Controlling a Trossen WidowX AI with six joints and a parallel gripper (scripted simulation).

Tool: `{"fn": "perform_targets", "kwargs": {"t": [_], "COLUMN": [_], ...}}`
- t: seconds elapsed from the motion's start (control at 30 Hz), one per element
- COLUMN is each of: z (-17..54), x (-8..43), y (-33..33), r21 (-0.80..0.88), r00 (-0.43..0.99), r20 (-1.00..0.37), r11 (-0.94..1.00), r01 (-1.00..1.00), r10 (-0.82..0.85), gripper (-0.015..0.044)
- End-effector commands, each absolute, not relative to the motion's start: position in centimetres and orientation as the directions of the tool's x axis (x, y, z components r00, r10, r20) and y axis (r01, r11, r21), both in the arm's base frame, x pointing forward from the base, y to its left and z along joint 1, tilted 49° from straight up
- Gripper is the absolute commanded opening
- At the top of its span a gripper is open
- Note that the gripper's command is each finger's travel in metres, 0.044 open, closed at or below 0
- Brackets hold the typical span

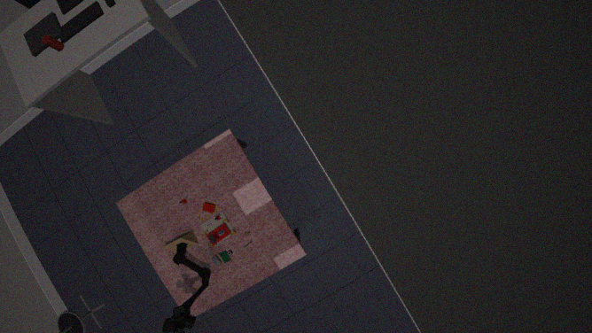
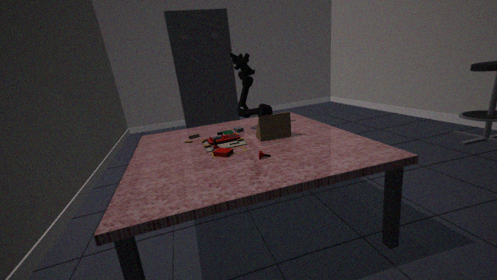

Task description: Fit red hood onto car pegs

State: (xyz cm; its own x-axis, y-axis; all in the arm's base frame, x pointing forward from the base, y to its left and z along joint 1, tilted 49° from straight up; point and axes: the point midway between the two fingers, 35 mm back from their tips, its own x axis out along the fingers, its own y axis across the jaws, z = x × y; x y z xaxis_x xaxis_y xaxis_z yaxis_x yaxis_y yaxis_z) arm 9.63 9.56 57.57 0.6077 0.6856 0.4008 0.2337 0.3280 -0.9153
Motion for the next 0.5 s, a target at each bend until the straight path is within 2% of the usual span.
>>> {"fn": "perform_targets", "kwargs": {"t": [0.0,0.17,0.47], "z": [57.6,57.4,55.9], "x": [9.6,8.4,6.7], "y": [9.6,11.9,17.6], "r21": [-0.915,-0.913,-0.935], "r00": [0.608,0.620,0.634], "r20": [0.402,0.407,0.351], "r11": [0.326,0.281,0.286], "r01": [0.238,0.295,0.208], "r10": [0.685,0.671,0.689], "gripper": [0.0026,0.0157,0.0394]}}
